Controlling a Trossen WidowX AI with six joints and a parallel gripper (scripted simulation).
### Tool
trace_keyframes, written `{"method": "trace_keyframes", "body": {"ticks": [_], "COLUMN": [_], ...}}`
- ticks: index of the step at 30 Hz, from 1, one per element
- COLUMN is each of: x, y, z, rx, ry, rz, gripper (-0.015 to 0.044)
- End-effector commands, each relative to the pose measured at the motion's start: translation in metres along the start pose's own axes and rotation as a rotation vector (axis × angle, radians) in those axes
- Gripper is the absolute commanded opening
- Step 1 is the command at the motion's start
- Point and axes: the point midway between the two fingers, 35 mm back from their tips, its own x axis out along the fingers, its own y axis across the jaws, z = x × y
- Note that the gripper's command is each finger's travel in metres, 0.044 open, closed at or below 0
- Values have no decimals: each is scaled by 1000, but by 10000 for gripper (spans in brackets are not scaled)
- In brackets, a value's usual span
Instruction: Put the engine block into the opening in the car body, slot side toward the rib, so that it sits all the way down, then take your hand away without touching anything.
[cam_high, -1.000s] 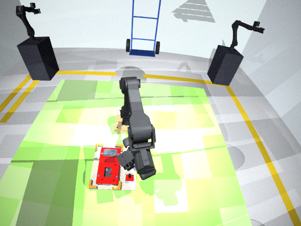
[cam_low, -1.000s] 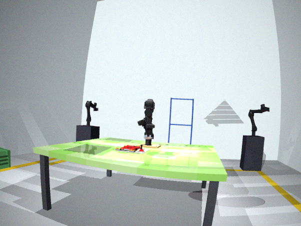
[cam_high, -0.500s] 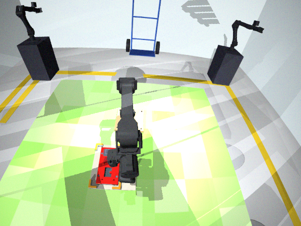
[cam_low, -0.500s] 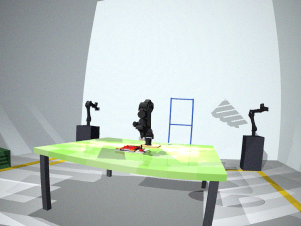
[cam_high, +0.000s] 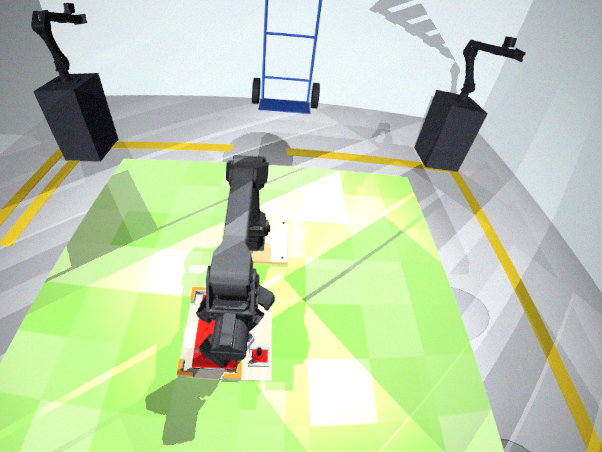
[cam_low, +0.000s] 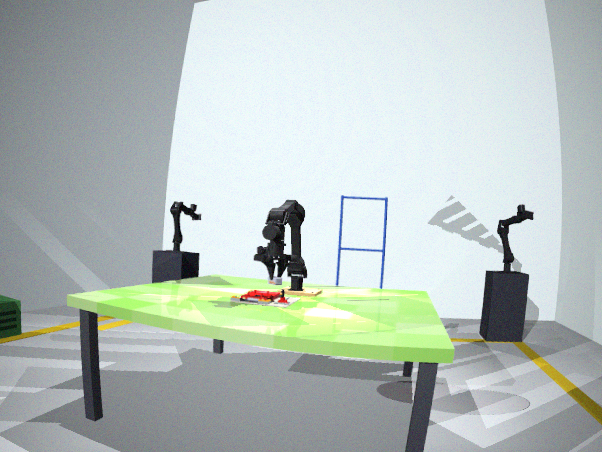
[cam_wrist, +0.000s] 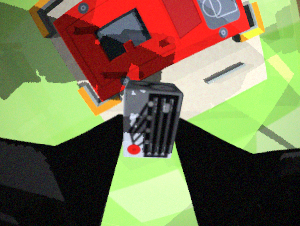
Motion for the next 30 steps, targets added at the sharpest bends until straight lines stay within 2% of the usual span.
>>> {"method": "trace_keyframes", "body": {"ticks": [1,21,29,30], "x": [4,25,31,31], "y": [4,27,32,32], "z": [7,51,64,63], "rx": [112,810,1002,1005], "ry": [-2,-4,-4,-4], "rz": [1,5,7,7], "gripper": [0,0,0,26]}}
